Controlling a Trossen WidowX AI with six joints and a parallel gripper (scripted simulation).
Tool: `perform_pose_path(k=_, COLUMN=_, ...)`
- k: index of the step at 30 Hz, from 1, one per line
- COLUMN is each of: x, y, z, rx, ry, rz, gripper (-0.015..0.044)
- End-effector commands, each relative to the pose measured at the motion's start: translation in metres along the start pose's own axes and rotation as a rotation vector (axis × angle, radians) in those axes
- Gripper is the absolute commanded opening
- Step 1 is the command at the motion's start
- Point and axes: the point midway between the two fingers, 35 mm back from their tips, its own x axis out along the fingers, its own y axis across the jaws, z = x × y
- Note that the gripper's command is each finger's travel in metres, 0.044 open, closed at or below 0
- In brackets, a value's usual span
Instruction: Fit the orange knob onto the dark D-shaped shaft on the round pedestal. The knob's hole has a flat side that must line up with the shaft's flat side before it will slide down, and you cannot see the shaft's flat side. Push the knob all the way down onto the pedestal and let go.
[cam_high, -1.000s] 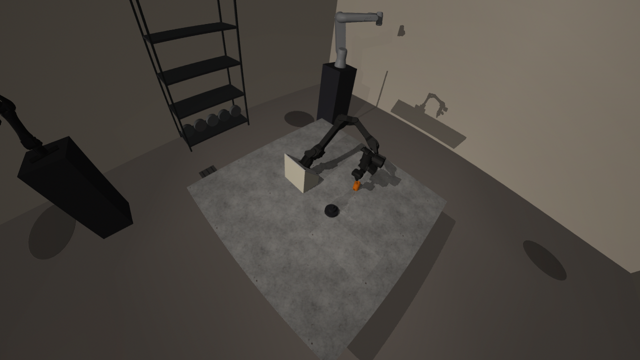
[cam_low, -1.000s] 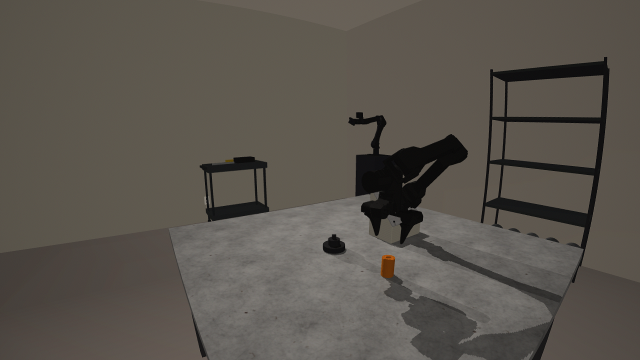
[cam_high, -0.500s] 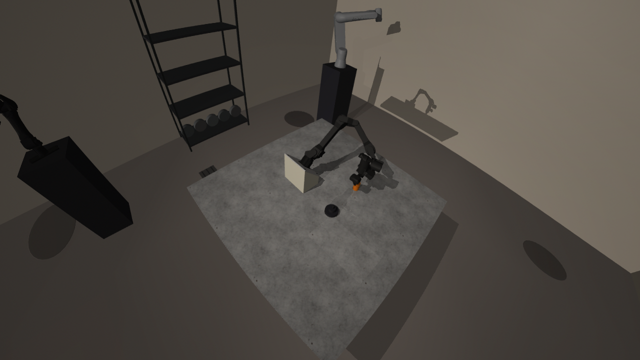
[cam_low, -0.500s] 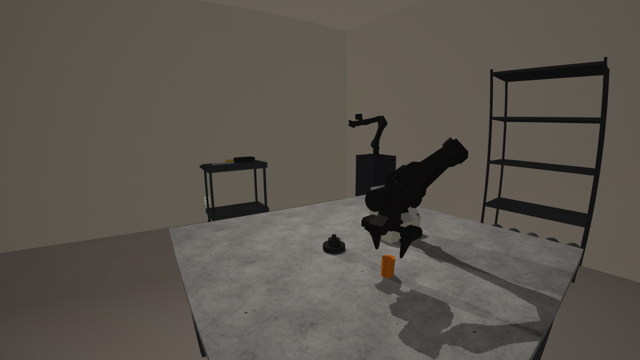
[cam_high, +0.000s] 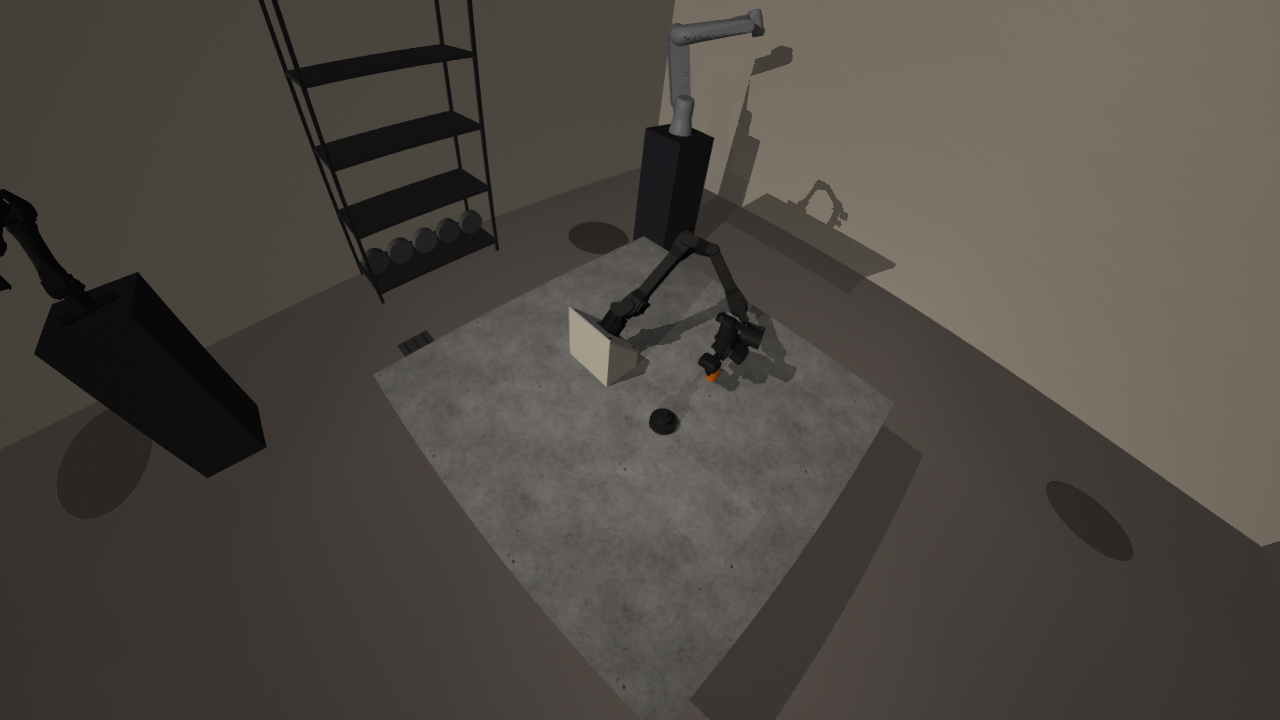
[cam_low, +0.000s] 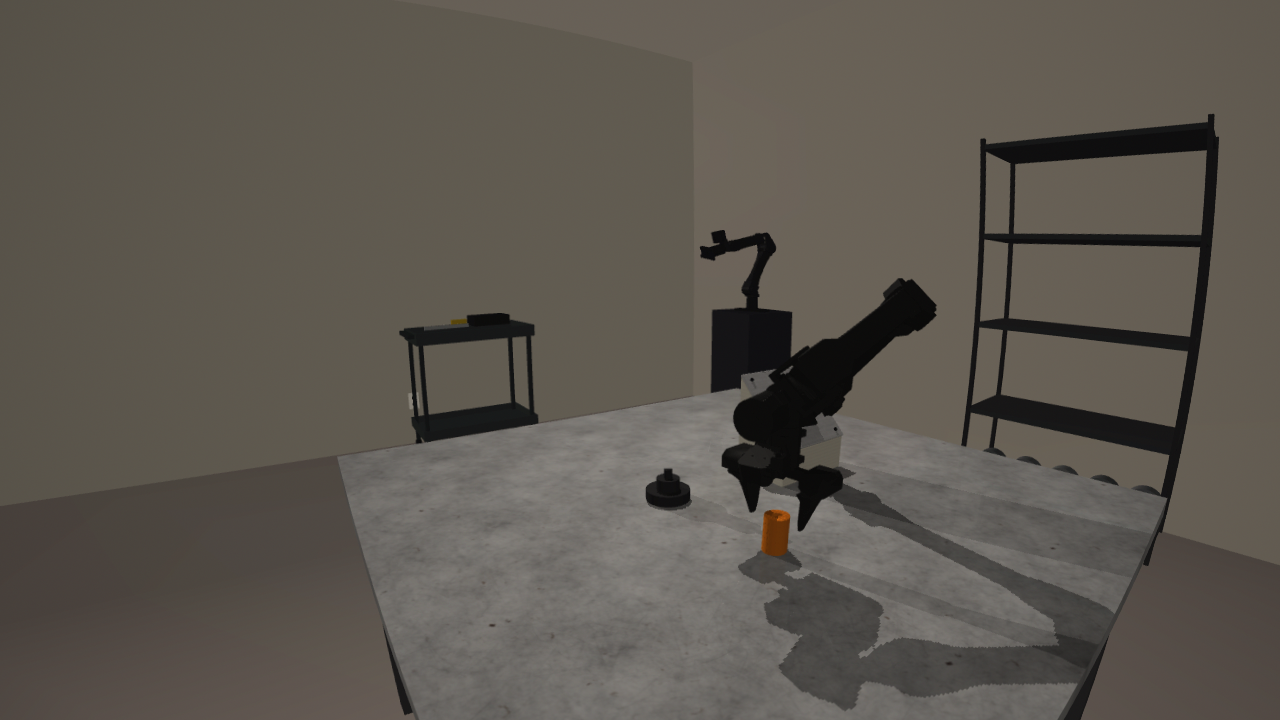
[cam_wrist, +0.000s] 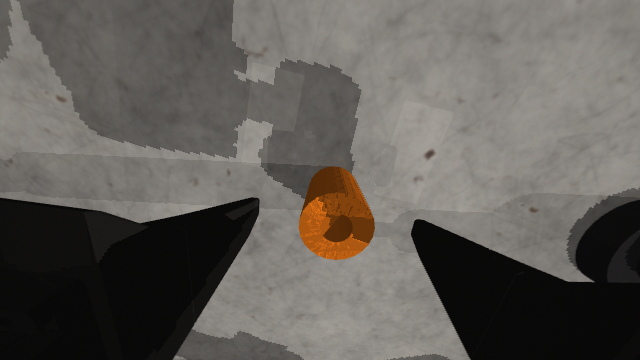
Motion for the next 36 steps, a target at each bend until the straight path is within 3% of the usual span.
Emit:
perform_pose_path(k=1, x=0.007, y=-0.002, z=0.0, rx=0.007, ry=0.002, rz=-0.003, gripper=0.044)
perform_pose_path(k=25, x=0.043, y=0.0, z=-0.003, rx=0.008, ry=0.001, rz=0.001, gripper=0.044)
perform_pose_path(k=35, x=0.043, y=0.0, z=-0.003, rx=0.008, ry=0.001, rz=0.001, gripper=0.0177)
perform_pose_path(k=36, x=0.043, y=0.0, z=-0.003, rx=0.008, ry=0.001, rz=0.001, gripper=0.0171)
